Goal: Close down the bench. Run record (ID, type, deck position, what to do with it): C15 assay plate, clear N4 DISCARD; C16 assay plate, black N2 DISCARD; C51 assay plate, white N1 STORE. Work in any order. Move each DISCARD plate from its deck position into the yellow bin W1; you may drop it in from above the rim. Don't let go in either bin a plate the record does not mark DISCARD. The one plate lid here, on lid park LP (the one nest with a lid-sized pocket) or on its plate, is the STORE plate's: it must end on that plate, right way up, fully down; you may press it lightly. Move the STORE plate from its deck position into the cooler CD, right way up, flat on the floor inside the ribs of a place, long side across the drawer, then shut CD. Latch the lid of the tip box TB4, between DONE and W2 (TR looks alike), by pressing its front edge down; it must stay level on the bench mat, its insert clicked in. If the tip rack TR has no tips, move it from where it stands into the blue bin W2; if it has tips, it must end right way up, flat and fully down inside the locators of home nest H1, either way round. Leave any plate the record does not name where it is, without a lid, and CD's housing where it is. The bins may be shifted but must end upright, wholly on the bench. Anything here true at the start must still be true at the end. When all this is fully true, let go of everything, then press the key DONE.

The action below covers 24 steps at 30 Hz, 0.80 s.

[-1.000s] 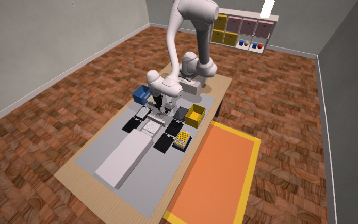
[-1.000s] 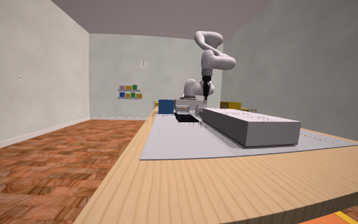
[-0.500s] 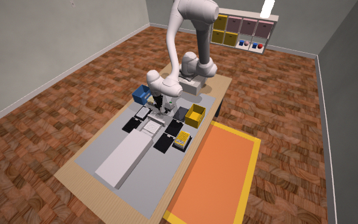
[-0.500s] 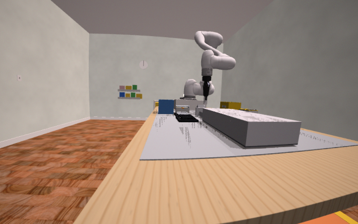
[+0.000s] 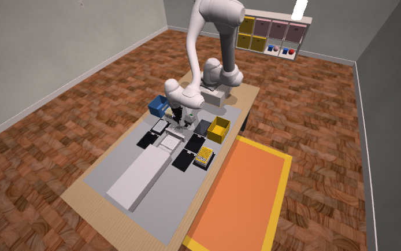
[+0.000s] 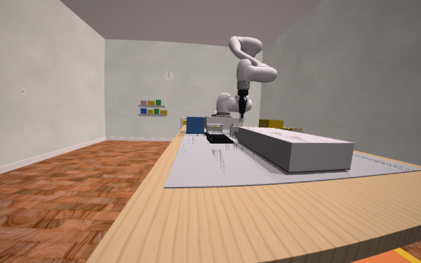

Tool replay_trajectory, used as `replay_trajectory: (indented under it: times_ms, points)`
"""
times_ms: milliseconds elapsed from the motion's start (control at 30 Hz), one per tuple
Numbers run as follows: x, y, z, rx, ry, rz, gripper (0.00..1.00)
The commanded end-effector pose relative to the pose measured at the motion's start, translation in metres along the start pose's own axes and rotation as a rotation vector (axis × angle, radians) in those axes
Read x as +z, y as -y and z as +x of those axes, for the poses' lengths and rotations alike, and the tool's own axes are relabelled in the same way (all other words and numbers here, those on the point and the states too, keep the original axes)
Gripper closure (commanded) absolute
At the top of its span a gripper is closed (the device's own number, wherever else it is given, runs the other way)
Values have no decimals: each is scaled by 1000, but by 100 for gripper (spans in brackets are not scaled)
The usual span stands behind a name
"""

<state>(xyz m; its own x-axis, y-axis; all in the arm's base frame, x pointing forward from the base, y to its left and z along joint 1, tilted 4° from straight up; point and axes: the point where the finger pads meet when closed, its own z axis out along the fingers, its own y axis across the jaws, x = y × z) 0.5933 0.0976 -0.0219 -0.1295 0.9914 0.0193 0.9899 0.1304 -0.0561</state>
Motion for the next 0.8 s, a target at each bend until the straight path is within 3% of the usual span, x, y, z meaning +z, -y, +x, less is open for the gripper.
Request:
replay_trajectory:
  times_ms: [0, 767]
  points:
    - [7, 2, -2, 2, -1, 1, 100]
    - [33, 2, -2, 2, -1, 1, 100]
